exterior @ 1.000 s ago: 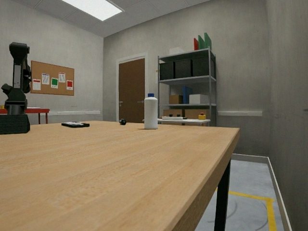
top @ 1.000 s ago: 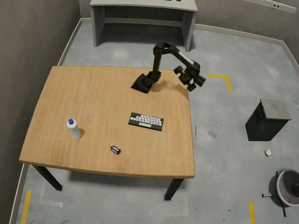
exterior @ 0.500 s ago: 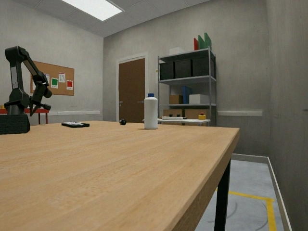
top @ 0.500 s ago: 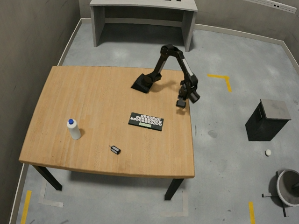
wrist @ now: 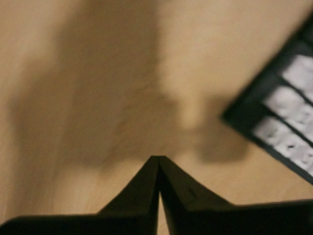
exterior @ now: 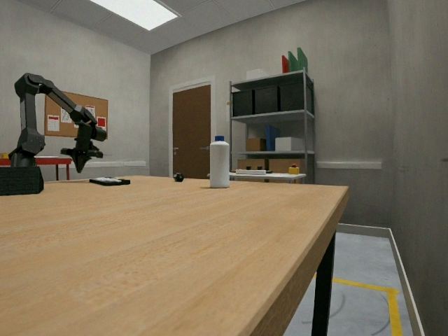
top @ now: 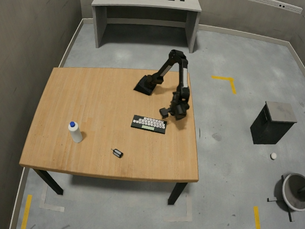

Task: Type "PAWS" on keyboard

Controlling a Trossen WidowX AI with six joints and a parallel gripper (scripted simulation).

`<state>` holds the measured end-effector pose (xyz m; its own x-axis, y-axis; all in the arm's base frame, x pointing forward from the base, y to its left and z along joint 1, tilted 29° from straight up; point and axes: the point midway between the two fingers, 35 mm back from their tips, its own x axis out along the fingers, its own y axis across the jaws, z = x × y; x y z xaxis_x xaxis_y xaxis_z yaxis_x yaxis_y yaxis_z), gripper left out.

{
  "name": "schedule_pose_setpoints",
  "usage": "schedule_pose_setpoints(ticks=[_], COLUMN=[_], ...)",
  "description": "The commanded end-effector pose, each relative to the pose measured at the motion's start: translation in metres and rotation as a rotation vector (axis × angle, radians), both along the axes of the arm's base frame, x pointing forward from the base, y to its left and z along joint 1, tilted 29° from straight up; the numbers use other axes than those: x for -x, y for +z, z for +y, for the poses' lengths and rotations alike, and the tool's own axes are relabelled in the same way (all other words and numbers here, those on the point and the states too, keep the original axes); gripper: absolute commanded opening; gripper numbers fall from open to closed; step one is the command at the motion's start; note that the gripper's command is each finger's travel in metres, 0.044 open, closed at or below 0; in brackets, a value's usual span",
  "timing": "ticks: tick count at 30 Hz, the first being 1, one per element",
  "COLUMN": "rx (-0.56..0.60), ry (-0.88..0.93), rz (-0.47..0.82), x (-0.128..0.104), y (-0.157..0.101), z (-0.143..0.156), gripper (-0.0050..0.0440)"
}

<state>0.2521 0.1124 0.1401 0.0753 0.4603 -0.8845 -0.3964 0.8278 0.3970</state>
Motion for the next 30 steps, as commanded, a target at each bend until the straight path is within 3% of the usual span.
schedule_pose_setpoints(ticks=[1, 9, 23, 30], rx=[-0.027, -0.066, -0.064, -0.064], ry=[-0.27, -0.597, -0.595, -0.591], rz=[0.048, 0.132, 0.134, 0.146], x=[-0.031, -0.05, -0.048, -0.035], y=[-0.004, -0.014, -0.016, -0.047], z=[-0.033, -0.072, -0.074, -0.123], gripper=[-0.005, -0.005, -0.005, -0.005])
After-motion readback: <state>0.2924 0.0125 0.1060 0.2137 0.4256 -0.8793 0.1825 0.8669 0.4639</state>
